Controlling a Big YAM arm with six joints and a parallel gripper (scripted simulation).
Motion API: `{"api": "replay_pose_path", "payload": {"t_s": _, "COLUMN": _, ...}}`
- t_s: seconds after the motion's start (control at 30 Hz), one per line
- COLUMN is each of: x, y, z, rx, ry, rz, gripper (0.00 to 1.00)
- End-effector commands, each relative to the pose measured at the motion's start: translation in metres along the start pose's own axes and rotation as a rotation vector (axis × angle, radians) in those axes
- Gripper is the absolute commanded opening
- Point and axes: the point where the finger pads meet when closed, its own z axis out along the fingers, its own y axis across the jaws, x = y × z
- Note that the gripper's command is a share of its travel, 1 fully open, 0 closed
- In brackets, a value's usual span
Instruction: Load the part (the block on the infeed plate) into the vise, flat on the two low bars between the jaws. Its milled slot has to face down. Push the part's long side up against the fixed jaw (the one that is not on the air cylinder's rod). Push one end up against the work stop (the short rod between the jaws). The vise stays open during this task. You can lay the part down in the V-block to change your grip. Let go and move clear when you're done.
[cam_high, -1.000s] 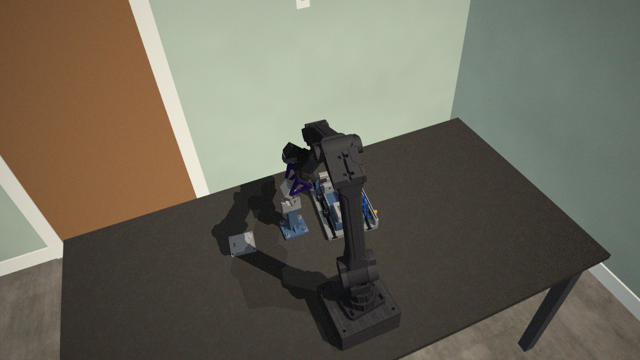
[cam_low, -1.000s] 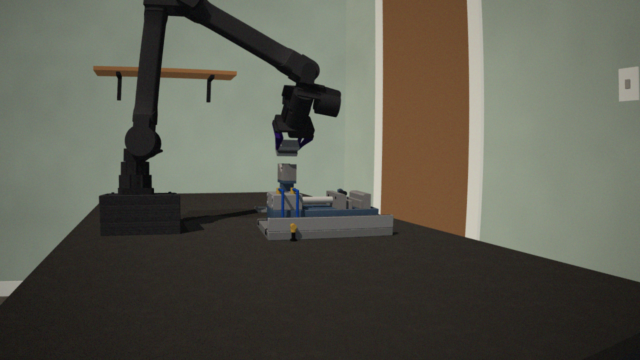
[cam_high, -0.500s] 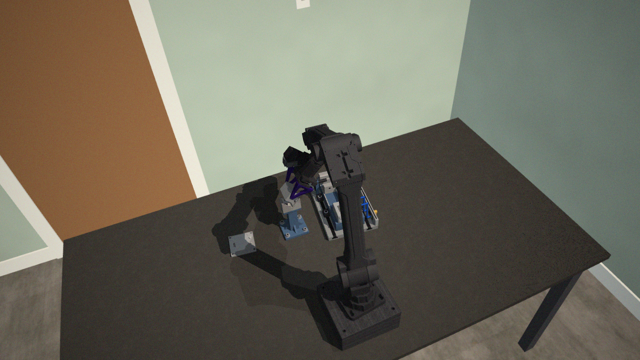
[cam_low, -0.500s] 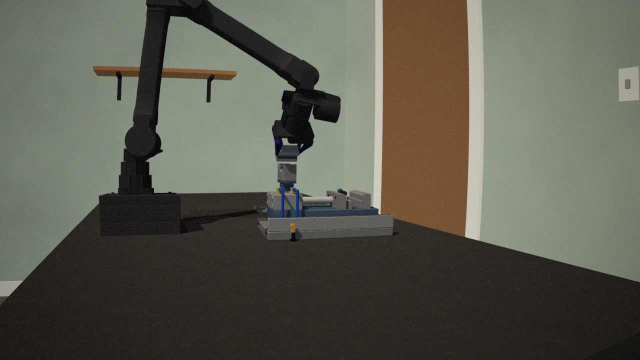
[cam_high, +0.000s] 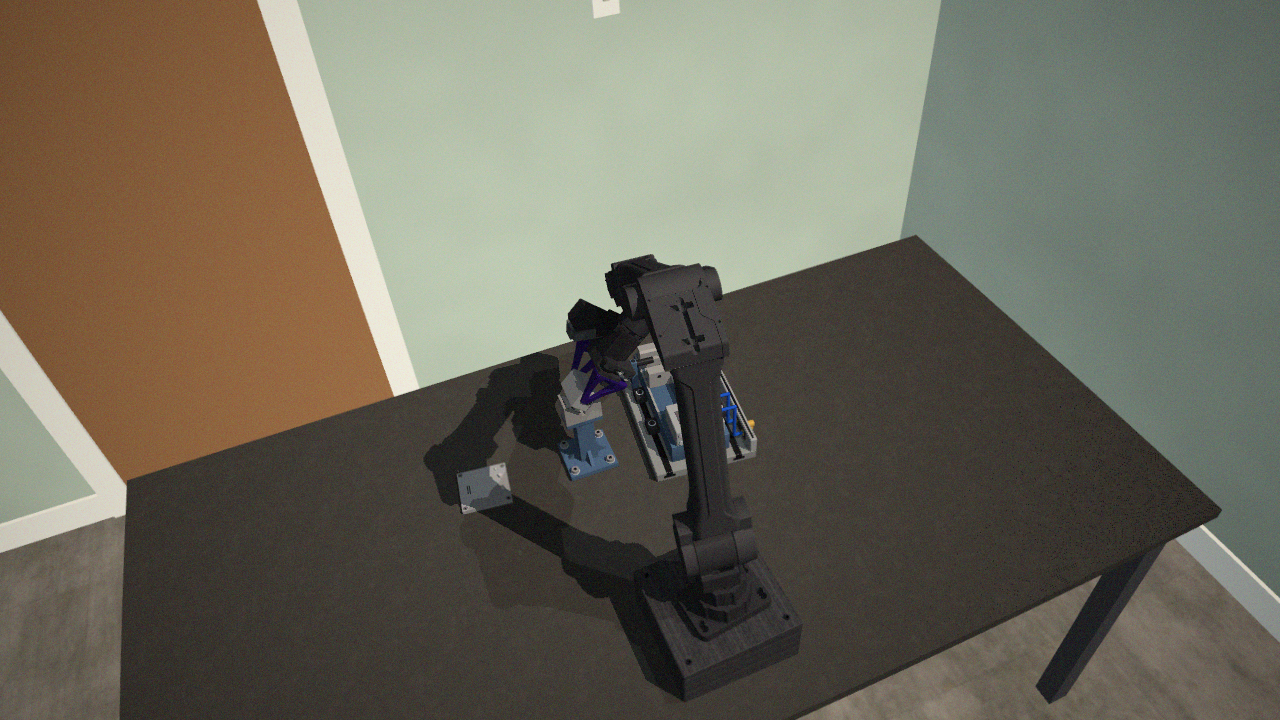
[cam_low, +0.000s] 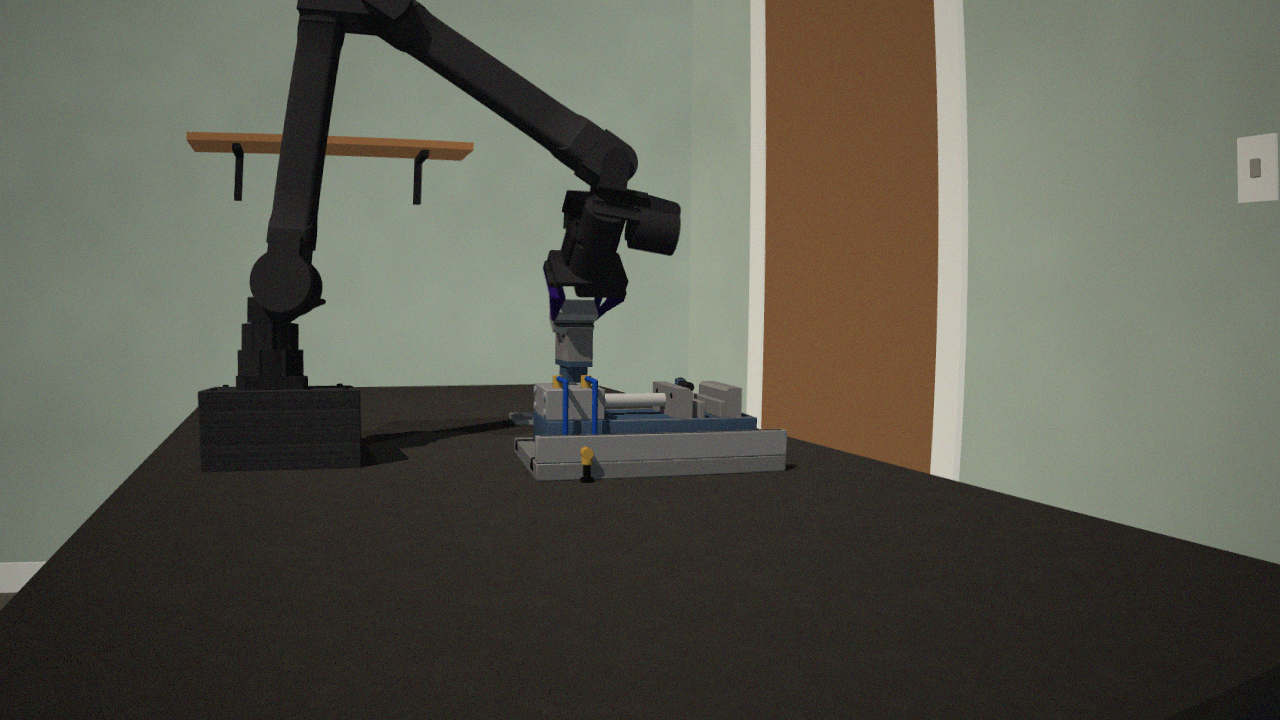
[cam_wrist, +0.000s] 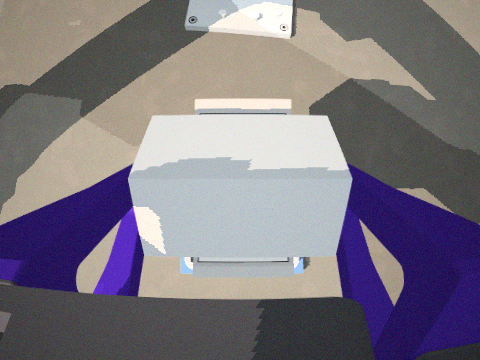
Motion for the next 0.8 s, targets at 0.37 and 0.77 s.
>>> {"api": "replay_pose_path", "payload": {"t_s": 0.37, "x": 0.003, "y": -0.01, "z": 0.01, "rx": 0.002, "ry": -0.005, "rz": -0.01, "gripper": 0.0}}
{"api": "replay_pose_path", "payload": {"t_s": 0.77, "x": 0.009, "y": -0.01, "z": 0.016, "rx": 0.003, "ry": -0.005, "rz": -0.01, "gripper": 0.0}}
